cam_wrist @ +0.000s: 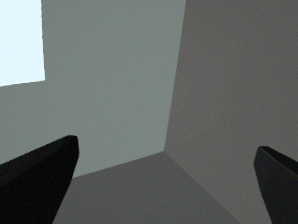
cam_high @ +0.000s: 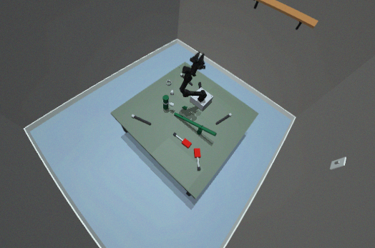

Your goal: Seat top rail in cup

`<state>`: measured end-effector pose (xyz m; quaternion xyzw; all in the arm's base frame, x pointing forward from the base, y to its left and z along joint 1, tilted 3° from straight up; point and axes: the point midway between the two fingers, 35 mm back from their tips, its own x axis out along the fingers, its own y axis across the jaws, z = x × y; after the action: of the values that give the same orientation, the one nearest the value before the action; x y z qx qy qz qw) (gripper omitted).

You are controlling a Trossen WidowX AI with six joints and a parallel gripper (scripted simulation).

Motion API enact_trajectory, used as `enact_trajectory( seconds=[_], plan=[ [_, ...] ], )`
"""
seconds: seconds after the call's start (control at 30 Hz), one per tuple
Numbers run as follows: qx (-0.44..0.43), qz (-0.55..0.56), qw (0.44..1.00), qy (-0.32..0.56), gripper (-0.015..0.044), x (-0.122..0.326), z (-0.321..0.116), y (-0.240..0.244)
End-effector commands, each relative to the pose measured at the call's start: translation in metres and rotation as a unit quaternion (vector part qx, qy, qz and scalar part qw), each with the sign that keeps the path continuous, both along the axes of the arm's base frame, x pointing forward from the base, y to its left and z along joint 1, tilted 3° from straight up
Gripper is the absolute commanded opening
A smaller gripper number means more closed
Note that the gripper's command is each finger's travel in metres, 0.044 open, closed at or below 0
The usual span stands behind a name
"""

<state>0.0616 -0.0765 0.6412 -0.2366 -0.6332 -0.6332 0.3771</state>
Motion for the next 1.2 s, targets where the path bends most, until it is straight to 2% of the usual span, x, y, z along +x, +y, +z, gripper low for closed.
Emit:
enact_trajectory(
  seconds=[0.0, 0.13, 0.27, 0.43, 0.57, 0.83, 1.17],
  plan=[
    [0.000, -0.006, 1.000, -0.002, 0.0426, -0.003, 0.000, 0.000],
    [0.007, -0.127, 0.991, -0.044, 0.0440, -0.052, -0.005, 0.015],
    [0.013, -0.267, 0.959, -0.099, 0.0440, -0.101, -0.016, 0.047],
    [0.004, -0.420, 0.891, -0.170, 0.0440, -0.140, -0.036, 0.106],
    [-0.011, -0.527, 0.819, -0.228, 0.0440, -0.151, -0.056, 0.160],
    [-0.050, -0.688, 0.639, -0.339, 0.0440, -0.120, -0.107, 0.259],
    [-0.121, -0.772, 0.379, -0.496, 0.0440, -0.010, -0.191, 0.332]
  ],
)
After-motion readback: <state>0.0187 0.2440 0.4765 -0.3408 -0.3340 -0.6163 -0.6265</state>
